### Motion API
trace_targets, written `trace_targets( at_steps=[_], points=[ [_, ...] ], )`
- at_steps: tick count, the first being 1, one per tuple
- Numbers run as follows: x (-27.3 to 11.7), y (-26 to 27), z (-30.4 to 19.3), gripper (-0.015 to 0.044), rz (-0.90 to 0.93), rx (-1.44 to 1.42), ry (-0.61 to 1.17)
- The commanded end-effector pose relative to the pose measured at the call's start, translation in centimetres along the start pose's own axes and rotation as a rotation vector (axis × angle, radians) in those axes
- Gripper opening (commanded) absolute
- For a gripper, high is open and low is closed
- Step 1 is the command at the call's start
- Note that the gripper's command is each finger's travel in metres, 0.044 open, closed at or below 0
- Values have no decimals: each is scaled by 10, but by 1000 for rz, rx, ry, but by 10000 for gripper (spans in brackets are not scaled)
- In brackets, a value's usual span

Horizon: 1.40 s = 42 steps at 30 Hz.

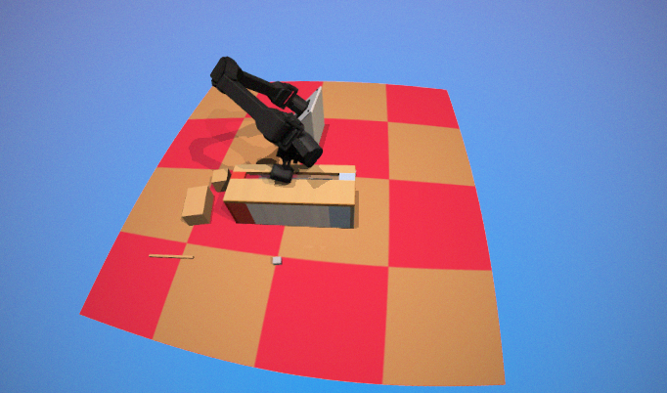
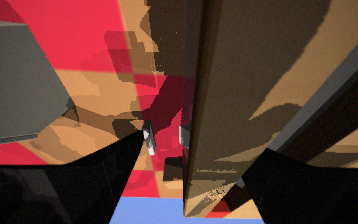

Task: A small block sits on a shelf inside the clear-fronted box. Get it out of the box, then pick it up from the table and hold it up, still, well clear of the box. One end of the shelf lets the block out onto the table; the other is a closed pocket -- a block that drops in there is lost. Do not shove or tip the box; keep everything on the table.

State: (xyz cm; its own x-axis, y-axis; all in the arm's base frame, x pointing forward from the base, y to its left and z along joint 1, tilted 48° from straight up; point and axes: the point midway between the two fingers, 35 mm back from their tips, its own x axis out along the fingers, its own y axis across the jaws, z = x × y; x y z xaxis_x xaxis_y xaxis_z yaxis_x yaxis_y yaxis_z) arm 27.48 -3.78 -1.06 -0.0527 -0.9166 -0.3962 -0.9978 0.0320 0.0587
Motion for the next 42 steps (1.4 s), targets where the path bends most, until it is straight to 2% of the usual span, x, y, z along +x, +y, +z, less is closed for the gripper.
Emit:
trace_targets(
  at_steps=[1, 42],
  points=[
    [1, -1, -6, 400, -5, 0, 2],
    [20, -1, -59, 400, -5, 0, 4]
  ],
)
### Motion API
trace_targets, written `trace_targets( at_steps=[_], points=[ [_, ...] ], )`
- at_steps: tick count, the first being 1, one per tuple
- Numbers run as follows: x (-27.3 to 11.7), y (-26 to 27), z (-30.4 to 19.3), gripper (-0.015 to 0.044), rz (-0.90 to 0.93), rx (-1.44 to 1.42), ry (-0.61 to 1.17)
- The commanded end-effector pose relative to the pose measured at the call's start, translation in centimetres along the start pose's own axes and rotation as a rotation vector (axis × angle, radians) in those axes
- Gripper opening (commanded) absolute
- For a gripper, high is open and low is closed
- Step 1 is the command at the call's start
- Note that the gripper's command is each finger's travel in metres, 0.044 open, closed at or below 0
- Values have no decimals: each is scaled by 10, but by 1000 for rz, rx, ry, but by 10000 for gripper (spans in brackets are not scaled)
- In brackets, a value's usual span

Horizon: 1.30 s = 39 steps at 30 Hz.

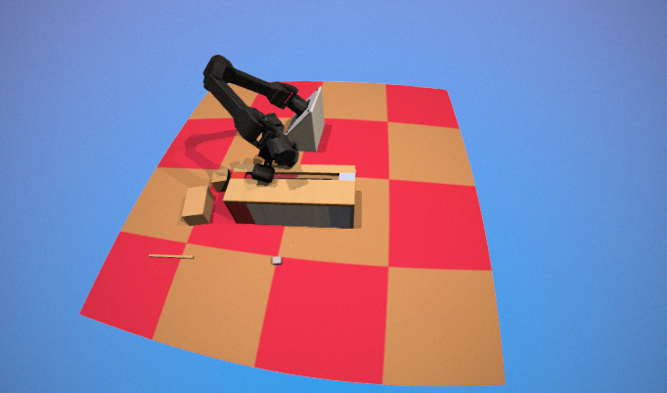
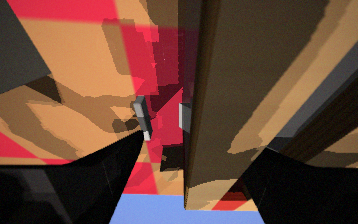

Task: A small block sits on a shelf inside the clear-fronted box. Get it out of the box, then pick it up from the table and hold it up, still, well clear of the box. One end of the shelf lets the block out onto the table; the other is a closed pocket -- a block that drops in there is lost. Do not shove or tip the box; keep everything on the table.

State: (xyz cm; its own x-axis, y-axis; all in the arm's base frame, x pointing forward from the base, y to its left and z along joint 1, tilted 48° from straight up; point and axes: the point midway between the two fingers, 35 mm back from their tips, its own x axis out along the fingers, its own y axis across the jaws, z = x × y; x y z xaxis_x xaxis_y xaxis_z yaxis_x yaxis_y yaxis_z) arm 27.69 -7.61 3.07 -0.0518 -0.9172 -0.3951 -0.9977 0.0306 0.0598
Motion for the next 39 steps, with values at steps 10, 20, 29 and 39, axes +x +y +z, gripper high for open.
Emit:
trace_targets(
  at_steps=[10, 20, 29, 39],
  points=[
    [6, -1, -19, 400, -4, 1, 3],
    [9, -1, -28, 400, -4, 1, 4],
    [-50, 0, -45, 400, 1, 0, -2],
    [-55, 6, -40, 285, -74, -122, -98]
  ],
)
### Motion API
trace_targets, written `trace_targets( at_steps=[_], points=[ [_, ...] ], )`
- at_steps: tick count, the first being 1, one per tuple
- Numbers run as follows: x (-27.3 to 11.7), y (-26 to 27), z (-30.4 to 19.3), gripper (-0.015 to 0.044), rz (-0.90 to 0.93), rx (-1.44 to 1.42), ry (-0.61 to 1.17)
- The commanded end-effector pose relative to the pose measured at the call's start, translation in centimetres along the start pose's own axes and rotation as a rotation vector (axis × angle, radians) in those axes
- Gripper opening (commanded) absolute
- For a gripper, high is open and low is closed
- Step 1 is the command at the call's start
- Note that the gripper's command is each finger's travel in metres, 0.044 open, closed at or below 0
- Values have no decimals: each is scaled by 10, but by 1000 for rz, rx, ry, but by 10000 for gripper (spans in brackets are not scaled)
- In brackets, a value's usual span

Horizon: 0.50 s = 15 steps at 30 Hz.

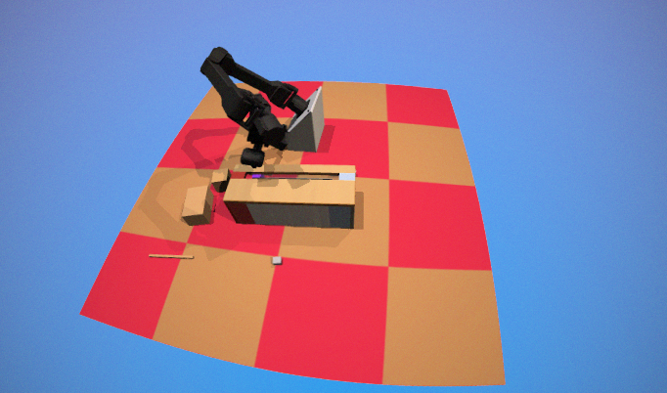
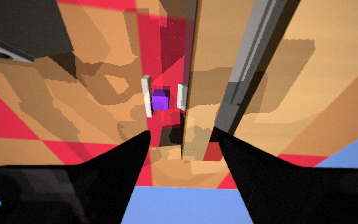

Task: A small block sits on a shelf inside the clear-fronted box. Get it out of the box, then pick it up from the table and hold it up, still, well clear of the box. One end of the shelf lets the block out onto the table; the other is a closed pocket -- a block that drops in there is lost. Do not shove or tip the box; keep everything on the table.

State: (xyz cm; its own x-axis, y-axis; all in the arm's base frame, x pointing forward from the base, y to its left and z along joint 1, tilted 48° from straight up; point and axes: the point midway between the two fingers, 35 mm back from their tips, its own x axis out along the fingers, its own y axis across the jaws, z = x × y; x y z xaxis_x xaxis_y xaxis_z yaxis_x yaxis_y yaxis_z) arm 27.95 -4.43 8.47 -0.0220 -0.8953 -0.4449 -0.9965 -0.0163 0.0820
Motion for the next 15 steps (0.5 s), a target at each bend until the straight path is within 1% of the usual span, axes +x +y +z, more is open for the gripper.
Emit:
trace_targets(
  at_steps=[1, 8, 15],
  points=[
    [-5, 6, -5, 285, -55, -143, -57],
    [-4, 19, -21, 285, -193, -571, -90],
    [-2, 31, -35, 285, -359, -1009, -19]
  ],
)
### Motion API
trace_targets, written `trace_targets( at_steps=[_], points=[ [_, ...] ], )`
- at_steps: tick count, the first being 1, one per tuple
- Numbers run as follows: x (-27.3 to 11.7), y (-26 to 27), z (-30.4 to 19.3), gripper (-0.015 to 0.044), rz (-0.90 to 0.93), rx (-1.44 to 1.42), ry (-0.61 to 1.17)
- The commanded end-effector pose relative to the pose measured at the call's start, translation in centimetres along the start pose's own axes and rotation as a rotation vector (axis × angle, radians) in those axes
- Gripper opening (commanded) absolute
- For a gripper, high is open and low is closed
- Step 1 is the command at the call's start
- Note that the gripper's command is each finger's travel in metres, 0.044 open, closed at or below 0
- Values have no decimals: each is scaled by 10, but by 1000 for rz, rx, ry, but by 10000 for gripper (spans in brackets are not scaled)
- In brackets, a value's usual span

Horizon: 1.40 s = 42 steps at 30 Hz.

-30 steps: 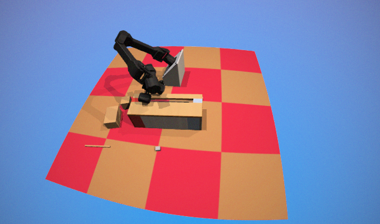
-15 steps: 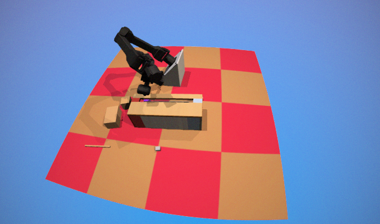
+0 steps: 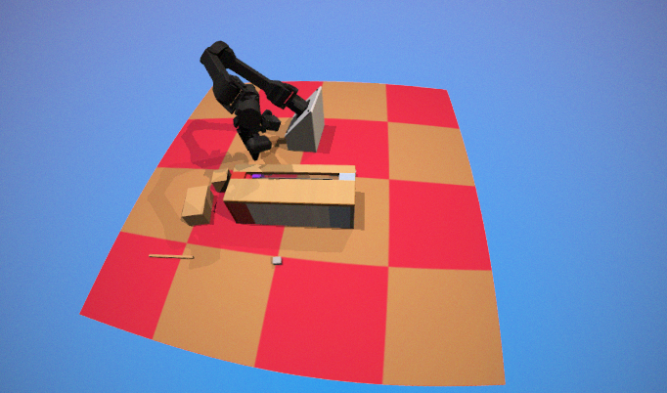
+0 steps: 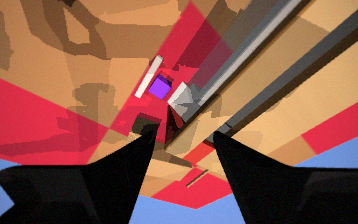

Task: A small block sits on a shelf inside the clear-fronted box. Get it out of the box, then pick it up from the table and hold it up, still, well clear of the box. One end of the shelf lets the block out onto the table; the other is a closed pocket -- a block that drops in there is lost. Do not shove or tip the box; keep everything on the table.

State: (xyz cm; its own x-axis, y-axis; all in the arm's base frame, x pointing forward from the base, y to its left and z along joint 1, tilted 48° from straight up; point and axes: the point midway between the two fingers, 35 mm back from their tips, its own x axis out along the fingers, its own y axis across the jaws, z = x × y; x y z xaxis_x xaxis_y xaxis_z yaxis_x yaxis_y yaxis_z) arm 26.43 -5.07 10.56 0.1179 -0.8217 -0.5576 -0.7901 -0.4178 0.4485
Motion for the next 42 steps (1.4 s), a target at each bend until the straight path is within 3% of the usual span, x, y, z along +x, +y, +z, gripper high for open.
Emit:
trace_targets(
  at_steps=[1, 8, 25, 42],
  points=[
    [-3, 22, -5, 285, -158, -523, 75],
    [-5, 32, -8, 285, -205, -801, 173],
    [-5, 33, -8, 285, -208, -794, 174],
    [10, 35, -26, 285, -290, 442, 4]
  ],
)
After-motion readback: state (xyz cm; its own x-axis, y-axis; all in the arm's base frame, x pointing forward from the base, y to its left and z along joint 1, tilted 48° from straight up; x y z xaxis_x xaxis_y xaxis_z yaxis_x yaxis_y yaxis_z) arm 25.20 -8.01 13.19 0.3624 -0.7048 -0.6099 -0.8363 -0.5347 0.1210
